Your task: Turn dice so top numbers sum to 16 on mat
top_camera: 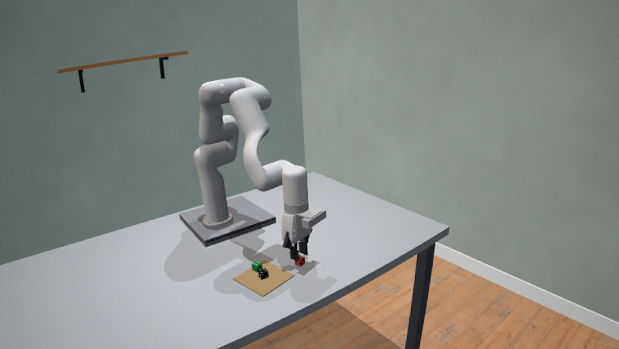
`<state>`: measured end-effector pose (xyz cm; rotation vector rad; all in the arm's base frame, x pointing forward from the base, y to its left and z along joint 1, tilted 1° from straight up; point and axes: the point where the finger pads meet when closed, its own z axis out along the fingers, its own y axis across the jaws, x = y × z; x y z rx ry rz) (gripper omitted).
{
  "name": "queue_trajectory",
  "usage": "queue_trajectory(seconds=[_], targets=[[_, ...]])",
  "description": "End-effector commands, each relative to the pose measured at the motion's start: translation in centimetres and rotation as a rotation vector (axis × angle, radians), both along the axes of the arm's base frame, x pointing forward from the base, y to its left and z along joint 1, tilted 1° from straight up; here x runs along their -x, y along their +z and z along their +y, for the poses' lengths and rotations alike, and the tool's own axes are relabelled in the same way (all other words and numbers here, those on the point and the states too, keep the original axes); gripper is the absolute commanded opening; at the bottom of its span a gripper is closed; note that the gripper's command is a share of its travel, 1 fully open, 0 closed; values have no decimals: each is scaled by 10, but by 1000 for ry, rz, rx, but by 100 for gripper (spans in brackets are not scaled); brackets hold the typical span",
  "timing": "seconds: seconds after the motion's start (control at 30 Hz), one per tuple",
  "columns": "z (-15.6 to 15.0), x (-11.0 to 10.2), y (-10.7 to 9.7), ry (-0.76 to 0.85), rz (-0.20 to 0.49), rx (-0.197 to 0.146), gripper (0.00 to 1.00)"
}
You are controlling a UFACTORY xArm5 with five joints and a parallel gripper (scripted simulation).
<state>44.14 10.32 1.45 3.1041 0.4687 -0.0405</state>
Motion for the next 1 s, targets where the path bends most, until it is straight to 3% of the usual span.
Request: queue_trajectory(seconds=[0.0,0.97], targets=[[0,-1,1,0,-4,-1,42],[0,-1,-28,0,-4,-1,42]])
